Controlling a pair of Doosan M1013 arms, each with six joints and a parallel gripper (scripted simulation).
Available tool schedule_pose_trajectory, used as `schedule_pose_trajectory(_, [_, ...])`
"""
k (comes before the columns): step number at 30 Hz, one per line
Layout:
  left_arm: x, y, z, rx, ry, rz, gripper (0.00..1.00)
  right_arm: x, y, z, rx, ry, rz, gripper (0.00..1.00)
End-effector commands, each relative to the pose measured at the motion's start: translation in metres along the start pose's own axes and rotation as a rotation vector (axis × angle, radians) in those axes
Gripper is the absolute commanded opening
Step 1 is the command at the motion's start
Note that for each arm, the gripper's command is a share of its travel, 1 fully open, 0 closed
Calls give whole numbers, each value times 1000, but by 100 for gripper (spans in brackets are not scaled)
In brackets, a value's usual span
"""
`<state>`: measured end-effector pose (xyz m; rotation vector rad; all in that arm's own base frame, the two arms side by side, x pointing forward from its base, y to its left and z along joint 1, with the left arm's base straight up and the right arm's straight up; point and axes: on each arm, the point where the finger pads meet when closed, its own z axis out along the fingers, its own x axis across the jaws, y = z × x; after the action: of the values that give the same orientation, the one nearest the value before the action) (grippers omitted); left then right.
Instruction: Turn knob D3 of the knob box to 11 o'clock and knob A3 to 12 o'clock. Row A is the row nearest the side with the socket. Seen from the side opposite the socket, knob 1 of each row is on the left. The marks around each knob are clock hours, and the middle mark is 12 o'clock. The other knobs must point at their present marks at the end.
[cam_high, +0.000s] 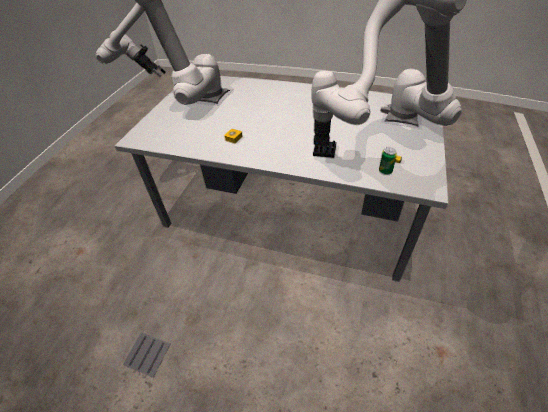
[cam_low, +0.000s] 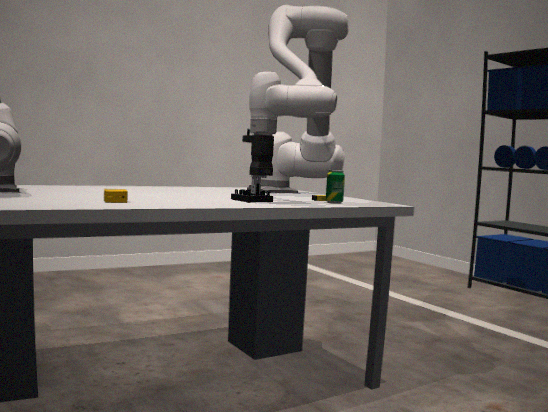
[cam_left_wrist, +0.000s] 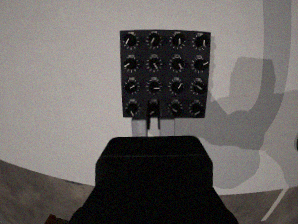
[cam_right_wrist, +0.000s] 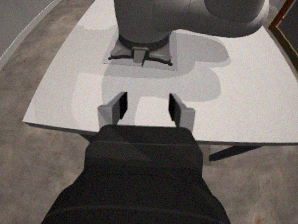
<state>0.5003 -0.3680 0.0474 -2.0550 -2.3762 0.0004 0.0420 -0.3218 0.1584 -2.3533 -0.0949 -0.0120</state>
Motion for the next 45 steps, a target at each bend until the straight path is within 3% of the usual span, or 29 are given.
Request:
schedule_pose_trajectory(1, [0, 0, -1, -1, -1, -4, 30, 0, 0, 0, -1, 0, 0, 100])
schedule_pose_trajectory(12, [0, 0, -1, -1, -1, -6, 30, 0, 0, 0, -1, 0, 0, 100])
schedule_pose_trajectory(13, [0, 0, -1, -1, -1, -6, 46, 0, 0, 0, -1, 0, 0, 100])
schedule_pose_trajectory(31, [0, 0, -1, -1, -1, -6, 46, 0, 0, 0, -1, 0, 0, 100])
schedule_pose_trajectory(40, [0, 0, -34, -1, -1, -6, 46, 0, 0, 0, -1, 0, 0, 100])
schedule_pose_trajectory(45, [0, 0, -39, -1, -1, -6, 46, 0, 0, 0, -1, 0, 0, 100])
